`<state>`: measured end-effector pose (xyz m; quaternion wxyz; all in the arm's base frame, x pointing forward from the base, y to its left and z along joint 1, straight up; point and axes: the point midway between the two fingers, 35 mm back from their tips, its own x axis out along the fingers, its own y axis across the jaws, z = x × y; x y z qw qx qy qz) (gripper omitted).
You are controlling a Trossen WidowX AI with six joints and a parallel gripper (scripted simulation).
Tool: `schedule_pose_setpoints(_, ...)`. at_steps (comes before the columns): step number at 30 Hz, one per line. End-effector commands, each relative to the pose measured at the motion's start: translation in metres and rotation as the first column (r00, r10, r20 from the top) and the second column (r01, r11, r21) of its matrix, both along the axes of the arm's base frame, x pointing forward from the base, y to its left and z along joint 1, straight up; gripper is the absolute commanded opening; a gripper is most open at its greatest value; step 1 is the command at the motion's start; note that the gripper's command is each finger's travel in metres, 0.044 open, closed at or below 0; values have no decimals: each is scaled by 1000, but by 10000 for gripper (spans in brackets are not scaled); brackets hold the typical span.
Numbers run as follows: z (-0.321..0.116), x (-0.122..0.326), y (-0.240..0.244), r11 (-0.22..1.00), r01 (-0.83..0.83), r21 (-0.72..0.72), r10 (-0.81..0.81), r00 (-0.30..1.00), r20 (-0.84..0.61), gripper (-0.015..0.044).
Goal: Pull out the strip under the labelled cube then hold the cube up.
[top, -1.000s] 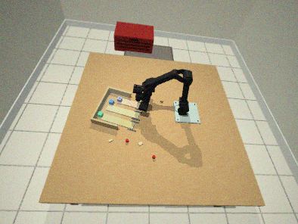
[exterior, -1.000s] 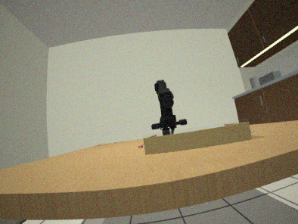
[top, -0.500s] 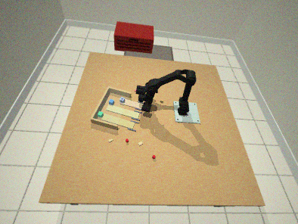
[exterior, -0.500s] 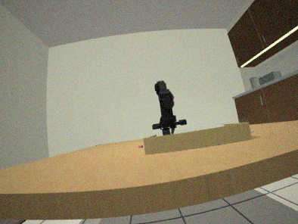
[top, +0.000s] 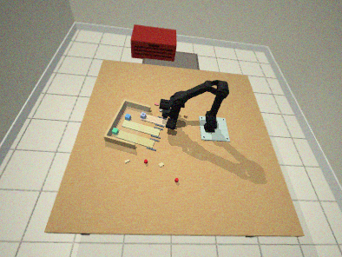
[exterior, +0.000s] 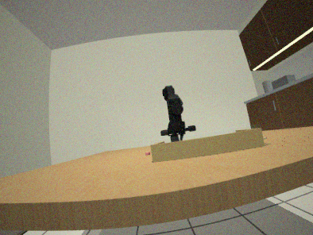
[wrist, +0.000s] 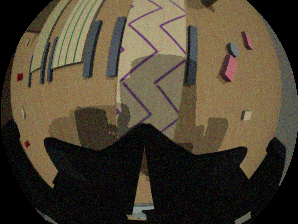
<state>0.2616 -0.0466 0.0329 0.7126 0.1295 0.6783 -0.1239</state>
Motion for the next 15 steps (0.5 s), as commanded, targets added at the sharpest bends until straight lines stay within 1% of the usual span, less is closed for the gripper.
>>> schedule_pose_setpoints(1,-5,-13,4,1000,3,4,-3,1000,-27,0)
schedule_pose_setpoints(15,-5,-33,11,1000,3,5,-3,1000,-29,0)
